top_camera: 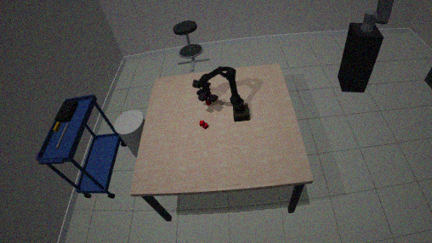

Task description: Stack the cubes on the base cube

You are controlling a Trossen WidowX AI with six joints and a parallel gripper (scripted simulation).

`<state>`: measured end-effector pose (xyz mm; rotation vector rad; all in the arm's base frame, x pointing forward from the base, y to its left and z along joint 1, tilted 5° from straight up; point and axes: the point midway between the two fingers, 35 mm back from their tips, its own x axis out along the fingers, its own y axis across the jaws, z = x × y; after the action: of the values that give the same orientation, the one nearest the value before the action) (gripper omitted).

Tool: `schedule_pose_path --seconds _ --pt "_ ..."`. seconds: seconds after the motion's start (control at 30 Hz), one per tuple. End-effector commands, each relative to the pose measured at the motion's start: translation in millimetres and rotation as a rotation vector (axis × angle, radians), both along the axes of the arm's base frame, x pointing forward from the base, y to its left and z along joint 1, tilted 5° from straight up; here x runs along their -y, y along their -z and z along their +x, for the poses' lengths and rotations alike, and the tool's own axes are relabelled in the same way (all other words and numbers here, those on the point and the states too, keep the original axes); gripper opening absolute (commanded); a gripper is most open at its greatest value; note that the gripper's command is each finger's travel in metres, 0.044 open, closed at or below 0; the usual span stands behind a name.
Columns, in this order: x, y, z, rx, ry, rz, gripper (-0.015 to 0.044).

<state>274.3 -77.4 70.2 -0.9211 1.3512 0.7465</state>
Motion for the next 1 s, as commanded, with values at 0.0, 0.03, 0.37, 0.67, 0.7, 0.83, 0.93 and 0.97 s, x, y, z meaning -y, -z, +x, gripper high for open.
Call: schedule_pose_path --seconds 0.0,0.03,0.37,0.67,0.7,0.83,0.93,0.97 --pt "-0.1 -7.7 -1.1 -0.002 -0.001 -0.004 0.0105" --pt "-0.2 -9.5 -1.4 -0.003 -0.002 -0.004 0.0105" --pt "-1.7 -27.3 -5.5 -0.01 -0.007 -0.005 0.0105" --pt "-3.2 -43.4 -10.3 -0.017 -0.011 -0.006 0.0105" --pt "-3.4 -45.2 -10.9 -0.017 -0.012 -0.007 0.0105" --pt "-4.2 -52.3 -13.4 -0.02 -0.014 -0.007 0.0105" --pt "-4.7 -56.5 -15.0 -0.022 -0.015 -0.007 0.0105" --pt "-4.7 -56.8 -15.1 -0.022 -0.015 -0.007 0.0105"
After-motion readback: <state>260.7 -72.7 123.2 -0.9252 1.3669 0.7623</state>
